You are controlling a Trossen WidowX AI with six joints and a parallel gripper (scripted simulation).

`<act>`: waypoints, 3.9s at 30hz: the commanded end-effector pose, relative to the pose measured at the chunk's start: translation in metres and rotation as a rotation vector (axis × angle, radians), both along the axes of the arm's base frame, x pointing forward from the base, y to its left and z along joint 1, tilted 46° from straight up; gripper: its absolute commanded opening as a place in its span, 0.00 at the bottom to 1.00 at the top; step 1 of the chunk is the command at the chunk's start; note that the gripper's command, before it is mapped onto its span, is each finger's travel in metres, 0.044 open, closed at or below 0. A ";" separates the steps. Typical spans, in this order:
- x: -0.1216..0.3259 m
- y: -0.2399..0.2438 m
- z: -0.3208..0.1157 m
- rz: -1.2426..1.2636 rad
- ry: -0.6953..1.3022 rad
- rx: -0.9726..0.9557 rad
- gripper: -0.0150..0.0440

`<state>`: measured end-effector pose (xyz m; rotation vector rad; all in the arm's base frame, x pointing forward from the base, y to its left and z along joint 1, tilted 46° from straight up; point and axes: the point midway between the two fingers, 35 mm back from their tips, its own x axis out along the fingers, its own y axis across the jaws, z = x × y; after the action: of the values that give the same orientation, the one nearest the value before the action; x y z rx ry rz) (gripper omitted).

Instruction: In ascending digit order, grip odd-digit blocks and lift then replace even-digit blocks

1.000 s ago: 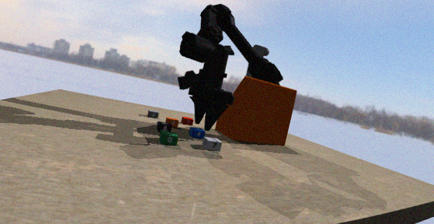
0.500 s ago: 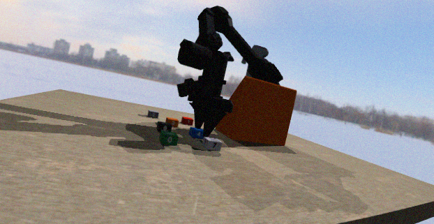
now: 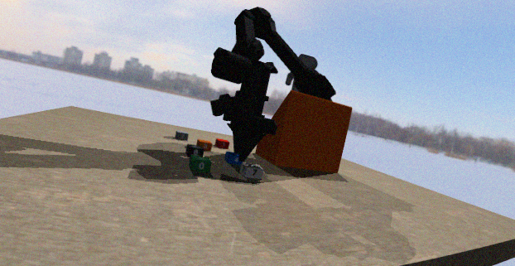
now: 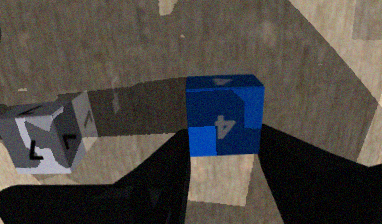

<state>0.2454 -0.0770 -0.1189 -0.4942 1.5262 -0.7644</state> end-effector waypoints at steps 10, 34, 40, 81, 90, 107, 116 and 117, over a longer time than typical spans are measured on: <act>0.000 0.003 0.003 0.003 0.003 -0.002 0.46; 0.001 0.009 0.009 0.003 0.003 -0.002 0.46; 0.000 0.003 0.003 0.003 0.003 -0.002 0.46; 0.013 0.067 0.063 0.004 0.001 0.006 0.71; 0.014 0.084 0.081 0.003 0.002 0.004 0.46; 0.100 0.059 0.094 0.001 -0.006 0.004 0.46; 0.106 0.034 0.074 0.004 -0.004 0.003 0.59; 0.104 0.019 0.059 0.004 -0.004 0.002 0.64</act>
<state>0.3554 -0.0257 -0.0319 -0.4844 1.4943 -0.7454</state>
